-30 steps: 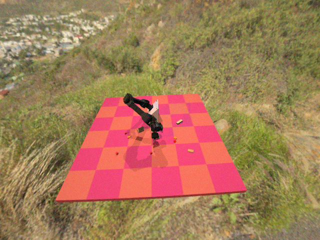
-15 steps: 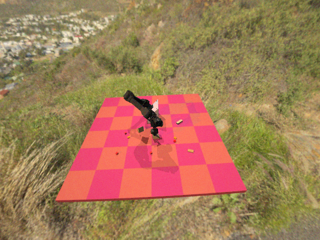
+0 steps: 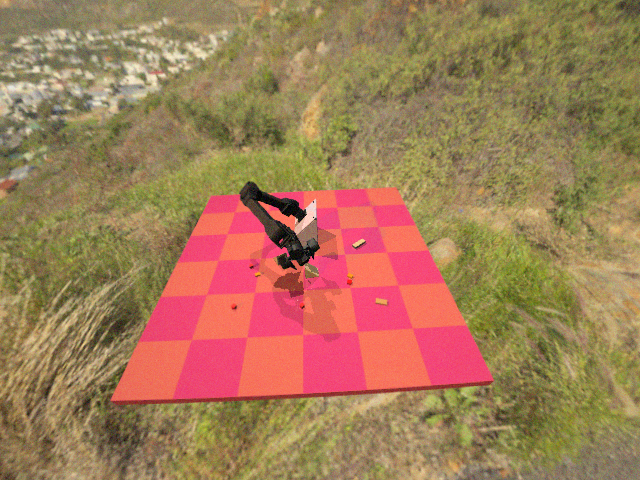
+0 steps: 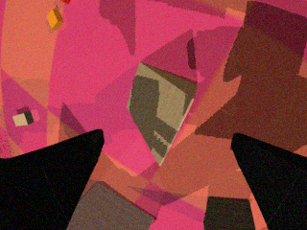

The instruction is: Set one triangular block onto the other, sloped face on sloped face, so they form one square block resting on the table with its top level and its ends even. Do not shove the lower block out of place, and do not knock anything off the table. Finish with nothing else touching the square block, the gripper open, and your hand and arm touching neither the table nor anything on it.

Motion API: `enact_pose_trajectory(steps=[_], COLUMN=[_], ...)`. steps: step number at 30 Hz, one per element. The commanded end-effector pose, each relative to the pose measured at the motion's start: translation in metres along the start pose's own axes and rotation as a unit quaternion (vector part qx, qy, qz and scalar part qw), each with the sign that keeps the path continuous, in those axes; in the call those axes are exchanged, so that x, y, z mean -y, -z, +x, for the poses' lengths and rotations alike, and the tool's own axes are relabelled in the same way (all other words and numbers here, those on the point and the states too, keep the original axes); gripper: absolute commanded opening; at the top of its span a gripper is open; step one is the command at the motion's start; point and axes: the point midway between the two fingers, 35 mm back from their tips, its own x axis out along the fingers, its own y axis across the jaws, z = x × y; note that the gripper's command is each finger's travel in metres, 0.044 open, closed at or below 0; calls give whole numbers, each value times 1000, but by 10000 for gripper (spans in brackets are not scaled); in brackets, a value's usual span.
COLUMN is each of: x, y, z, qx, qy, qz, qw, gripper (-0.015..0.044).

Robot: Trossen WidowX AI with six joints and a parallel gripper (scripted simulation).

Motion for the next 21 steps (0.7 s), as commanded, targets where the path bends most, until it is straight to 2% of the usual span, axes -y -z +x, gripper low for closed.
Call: enact_pose_trajectory(steps=[1,5,11,12,21], x=[15,26,42,44,44], y=[5,9,16,16,16], z=[-12,-19,-31,-33,-33], qx=[3,-20,-79,-85,-87], qy=[-80,-130,-188,-191,-193], qz=[324,528,765,781,786], qw=[943,839,611,588,581], gripper=[440,440,440,440,440])
